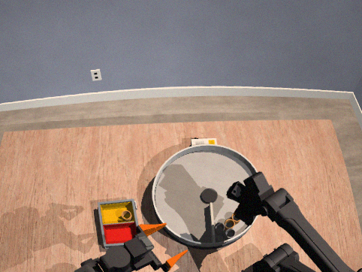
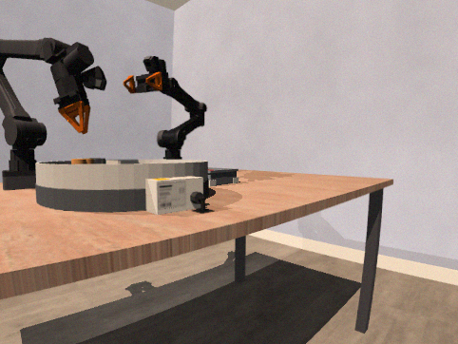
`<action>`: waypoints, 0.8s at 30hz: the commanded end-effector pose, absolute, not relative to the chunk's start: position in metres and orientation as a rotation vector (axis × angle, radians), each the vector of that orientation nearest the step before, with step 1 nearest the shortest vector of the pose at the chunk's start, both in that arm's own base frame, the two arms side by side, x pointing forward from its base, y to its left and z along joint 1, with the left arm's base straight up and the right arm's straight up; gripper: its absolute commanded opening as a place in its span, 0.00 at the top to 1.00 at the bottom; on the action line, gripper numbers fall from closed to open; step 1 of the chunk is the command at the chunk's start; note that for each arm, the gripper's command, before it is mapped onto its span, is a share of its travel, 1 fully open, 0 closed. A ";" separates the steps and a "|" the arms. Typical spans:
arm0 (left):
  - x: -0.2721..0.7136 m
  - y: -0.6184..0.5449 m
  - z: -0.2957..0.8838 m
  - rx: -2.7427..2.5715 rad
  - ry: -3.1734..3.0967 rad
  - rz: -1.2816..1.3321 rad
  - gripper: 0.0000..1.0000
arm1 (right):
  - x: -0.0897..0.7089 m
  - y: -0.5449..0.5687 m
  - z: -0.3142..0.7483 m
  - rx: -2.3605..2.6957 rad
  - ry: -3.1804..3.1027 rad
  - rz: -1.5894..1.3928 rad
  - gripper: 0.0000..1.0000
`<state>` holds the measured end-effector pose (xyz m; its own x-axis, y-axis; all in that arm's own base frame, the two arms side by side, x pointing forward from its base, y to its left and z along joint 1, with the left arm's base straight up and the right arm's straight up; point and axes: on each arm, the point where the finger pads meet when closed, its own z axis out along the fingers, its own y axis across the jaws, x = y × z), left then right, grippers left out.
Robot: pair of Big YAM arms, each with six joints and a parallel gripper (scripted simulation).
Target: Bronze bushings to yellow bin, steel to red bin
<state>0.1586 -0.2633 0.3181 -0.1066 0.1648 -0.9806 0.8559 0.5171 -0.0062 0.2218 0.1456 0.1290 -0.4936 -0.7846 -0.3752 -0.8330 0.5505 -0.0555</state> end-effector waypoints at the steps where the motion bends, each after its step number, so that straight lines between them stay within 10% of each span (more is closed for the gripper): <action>1: 0.158 -0.264 0.341 0.876 1.547 -0.756 0.00 | 0.238 0.156 0.164 -1.319 2.359 0.190 0.71; 24: 0.158 -0.264 0.341 0.876 1.547 -0.756 0.00 | 0.256 0.144 0.105 -2.259 2.126 -0.008 0.71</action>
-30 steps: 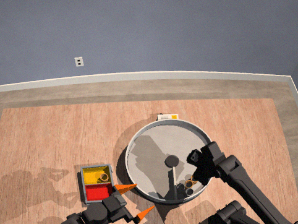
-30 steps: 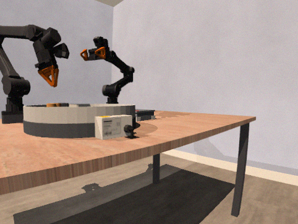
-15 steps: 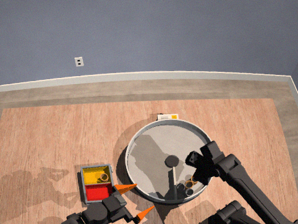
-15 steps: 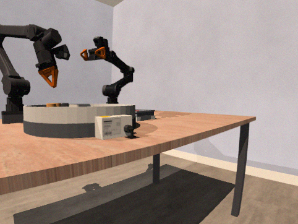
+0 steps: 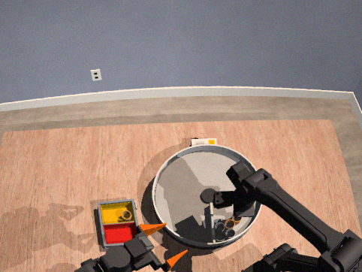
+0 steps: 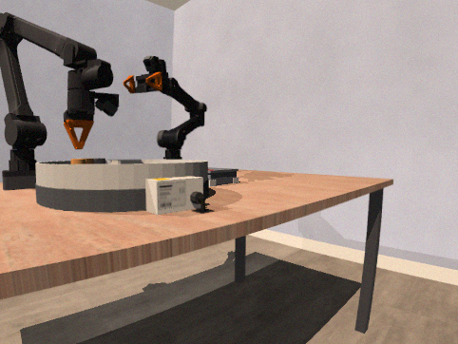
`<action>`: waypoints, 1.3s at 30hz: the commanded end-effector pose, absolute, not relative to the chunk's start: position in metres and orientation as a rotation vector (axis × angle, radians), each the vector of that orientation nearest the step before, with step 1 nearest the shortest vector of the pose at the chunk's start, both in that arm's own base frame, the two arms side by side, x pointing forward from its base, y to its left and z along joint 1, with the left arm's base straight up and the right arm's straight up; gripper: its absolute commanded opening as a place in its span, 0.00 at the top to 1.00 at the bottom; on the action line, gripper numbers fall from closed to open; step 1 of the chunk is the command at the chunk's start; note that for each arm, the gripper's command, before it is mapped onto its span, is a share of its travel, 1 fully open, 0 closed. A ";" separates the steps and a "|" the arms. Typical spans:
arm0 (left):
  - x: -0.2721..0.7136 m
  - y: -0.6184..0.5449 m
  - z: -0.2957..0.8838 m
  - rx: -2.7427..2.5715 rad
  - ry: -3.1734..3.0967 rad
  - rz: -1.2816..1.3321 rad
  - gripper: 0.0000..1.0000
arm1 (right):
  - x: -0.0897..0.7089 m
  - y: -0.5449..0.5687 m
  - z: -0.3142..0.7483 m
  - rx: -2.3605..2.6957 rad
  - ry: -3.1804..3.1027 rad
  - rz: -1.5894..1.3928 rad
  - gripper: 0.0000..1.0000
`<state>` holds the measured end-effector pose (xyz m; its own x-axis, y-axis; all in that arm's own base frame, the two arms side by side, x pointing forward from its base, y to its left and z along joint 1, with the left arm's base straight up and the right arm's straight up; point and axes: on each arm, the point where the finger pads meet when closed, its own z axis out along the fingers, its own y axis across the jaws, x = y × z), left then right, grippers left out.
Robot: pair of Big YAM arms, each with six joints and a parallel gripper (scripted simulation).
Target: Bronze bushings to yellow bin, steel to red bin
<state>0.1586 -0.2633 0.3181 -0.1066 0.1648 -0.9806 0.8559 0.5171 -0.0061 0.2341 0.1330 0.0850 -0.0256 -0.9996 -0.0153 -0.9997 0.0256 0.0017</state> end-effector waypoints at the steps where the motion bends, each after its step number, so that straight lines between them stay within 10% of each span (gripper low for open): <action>1: 0.158 -0.264 0.341 0.876 1.547 -0.756 0.00 | 0.259 0.145 0.104 -2.241 2.138 -0.017 0.71; 34: 0.158 -0.264 0.341 0.876 1.547 -0.756 0.00 | 0.248 0.138 0.044 -2.271 2.169 -0.003 0.71; 39: 0.158 -0.264 0.341 0.876 1.547 -0.756 0.00 | 0.252 0.140 0.053 -2.246 2.149 -0.018 0.90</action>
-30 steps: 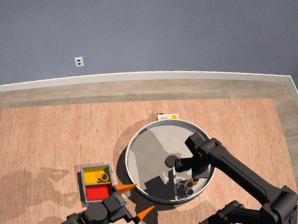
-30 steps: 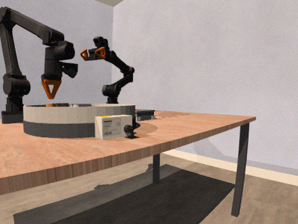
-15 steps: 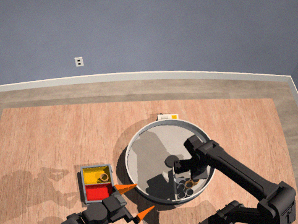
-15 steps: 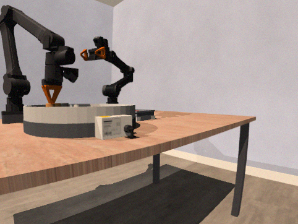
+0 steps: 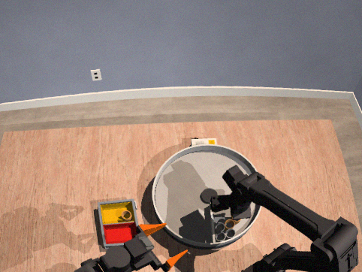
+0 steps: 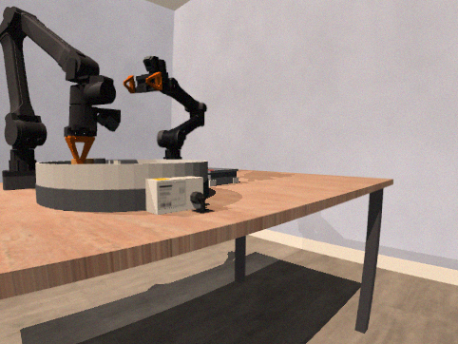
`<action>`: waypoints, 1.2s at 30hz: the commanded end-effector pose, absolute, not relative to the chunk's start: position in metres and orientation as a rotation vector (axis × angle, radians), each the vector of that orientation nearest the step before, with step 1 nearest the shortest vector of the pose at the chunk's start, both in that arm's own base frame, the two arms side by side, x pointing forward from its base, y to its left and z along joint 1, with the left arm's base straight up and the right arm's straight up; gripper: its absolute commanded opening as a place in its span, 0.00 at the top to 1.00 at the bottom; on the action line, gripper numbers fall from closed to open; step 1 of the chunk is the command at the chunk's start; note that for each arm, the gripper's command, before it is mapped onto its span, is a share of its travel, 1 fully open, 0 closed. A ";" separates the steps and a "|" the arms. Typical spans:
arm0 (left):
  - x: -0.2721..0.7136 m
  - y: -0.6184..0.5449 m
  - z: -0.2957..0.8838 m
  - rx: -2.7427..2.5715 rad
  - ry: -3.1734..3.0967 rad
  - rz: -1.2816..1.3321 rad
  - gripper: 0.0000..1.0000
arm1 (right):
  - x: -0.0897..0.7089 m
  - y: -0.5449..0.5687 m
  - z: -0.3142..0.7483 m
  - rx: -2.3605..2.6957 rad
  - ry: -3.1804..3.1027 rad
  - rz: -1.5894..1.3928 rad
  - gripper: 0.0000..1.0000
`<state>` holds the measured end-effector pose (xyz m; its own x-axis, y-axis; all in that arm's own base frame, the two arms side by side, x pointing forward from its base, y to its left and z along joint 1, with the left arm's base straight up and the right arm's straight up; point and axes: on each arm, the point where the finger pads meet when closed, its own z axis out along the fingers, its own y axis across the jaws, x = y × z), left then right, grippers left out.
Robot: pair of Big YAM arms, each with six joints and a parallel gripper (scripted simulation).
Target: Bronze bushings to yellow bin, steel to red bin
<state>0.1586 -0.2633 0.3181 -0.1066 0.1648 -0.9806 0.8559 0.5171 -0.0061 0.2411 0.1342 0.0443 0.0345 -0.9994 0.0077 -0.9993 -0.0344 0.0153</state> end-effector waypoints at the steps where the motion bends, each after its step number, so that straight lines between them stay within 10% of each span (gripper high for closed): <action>1: 0.158 -0.264 0.341 0.876 1.547 -0.756 0.00 | 0.250 0.139 0.050 2.288 -2.189 0.014 0.92; 36: 0.206 -0.184 0.305 0.744 1.937 -0.457 0.00 | 0.322 0.317 0.177 2.199 -2.283 0.003 1.00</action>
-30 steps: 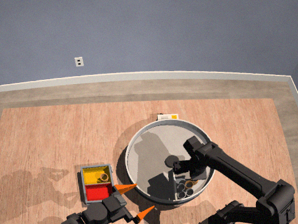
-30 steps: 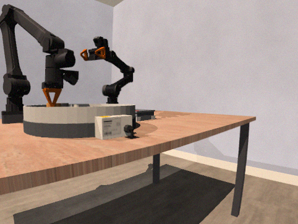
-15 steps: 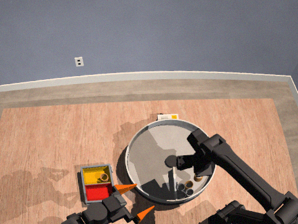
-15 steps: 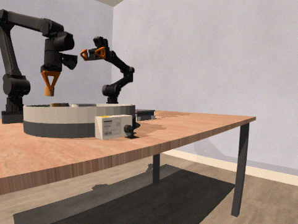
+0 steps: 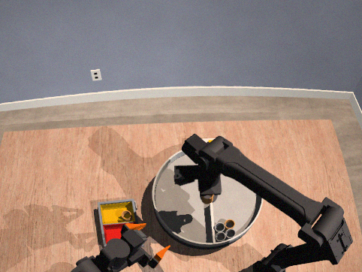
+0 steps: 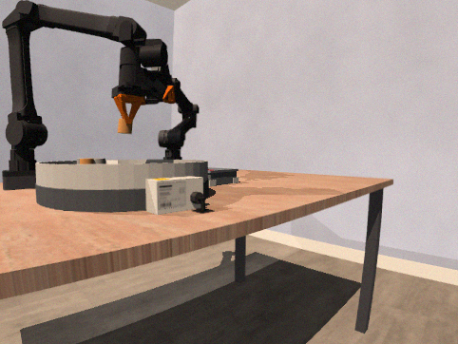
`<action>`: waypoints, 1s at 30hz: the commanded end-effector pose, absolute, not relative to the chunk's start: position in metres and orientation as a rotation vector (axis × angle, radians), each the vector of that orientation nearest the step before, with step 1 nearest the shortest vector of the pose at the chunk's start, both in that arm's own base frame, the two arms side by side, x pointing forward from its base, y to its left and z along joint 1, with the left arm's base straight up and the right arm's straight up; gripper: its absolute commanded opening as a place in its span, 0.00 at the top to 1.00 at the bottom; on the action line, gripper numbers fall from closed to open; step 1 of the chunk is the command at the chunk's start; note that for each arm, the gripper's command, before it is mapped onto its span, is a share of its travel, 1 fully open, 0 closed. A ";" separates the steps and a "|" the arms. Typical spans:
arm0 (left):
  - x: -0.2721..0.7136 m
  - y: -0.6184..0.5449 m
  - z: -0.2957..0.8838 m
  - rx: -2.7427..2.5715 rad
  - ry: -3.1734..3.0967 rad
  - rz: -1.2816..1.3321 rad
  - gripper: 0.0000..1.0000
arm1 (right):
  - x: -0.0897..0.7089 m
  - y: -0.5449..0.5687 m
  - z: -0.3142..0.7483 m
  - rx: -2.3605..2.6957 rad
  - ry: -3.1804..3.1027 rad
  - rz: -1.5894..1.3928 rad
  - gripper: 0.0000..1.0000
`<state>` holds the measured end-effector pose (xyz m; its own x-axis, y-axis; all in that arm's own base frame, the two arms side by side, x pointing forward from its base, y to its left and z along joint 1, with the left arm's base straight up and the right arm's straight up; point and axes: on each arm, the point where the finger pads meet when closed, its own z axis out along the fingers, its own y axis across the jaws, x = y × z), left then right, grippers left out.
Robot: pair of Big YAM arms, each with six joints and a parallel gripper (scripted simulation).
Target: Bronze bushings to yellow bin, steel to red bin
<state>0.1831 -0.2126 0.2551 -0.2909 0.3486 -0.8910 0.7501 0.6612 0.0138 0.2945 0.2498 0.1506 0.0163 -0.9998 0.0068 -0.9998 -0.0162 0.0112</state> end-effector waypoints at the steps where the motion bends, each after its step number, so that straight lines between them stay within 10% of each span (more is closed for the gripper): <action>1: 0.210 -0.173 0.304 0.706 1.975 -0.419 0.00 | 0.325 0.339 0.177 2.203 -2.281 0.002 1.00; 30: 0.205 -0.010 0.417 0.065 2.244 -0.022 0.00 | 0.262 0.624 0.124 2.297 -2.217 -0.031 1.00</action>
<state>0.2050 -0.0118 0.3884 -0.6520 0.0257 -0.7578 0.0464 0.9989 -0.0060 0.2458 0.6039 0.0768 0.0593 -0.9976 0.0345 -0.9981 -0.0587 0.0183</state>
